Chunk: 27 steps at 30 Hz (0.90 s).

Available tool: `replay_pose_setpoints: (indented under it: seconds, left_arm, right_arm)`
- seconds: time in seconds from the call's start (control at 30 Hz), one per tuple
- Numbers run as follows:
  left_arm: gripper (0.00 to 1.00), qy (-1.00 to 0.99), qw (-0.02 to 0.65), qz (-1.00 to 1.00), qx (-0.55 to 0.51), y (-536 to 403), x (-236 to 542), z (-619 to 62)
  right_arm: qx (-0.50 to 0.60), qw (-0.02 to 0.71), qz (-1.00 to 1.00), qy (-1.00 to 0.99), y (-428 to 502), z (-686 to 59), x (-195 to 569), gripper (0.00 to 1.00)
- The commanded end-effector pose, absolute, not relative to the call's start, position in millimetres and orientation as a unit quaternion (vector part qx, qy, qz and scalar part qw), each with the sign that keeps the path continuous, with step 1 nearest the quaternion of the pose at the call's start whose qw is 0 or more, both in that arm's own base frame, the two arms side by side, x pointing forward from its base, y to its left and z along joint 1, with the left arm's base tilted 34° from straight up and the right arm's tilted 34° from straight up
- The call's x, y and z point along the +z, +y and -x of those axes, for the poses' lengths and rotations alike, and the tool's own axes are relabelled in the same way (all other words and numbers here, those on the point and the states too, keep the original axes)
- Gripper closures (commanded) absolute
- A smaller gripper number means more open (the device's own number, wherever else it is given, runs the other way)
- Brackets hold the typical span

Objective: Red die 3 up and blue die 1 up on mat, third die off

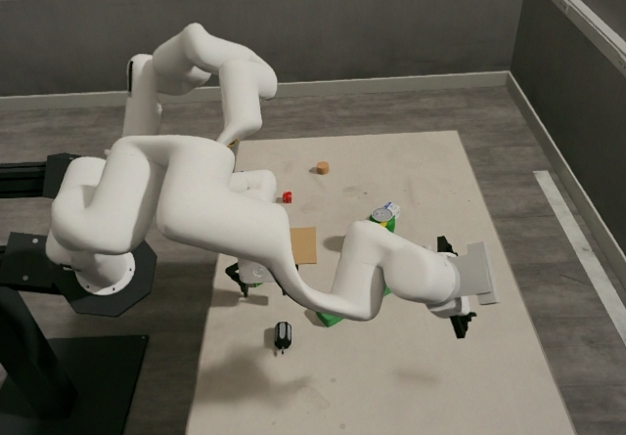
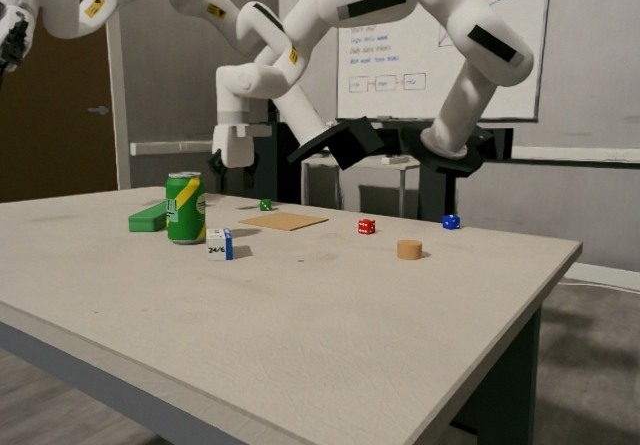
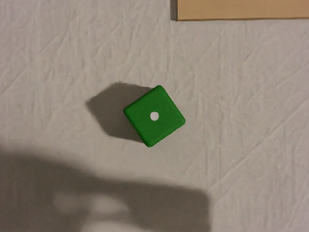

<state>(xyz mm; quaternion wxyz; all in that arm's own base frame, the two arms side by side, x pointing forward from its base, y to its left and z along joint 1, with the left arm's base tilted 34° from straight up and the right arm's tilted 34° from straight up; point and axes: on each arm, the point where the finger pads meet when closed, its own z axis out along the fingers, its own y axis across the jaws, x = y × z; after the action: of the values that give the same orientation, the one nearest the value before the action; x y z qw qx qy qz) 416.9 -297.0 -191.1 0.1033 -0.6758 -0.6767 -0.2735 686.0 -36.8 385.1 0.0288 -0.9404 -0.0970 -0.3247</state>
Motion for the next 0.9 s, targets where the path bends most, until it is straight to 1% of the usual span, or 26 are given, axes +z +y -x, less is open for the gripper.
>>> replay_pose_setpoints:
  seconds: [0.0, 0.47, 0.87]
  left_arm:
    - [0.00, -0.677, 0.101, 0.676, -0.273, -298.9, -189.7, -417.7]
    - [0.00, -0.677, 0.101, 0.676, -0.273, -296.4, -188.1, -418.1]
    - [0.00, -0.677, 0.101, 0.676, -0.273, -275.9, -174.6, -421.6]
  right_arm:
    - [-0.327, 0.028, 0.939, -0.098, -36.0, -686.2, 388.2, 0.00]
    - [-0.327, 0.028, 0.939, -0.098, -36.0, -686.2, 388.2, 0.00]
    - [-0.327, 0.028, 0.939, -0.098, -36.0, -686.2, 388.2, 0.00]
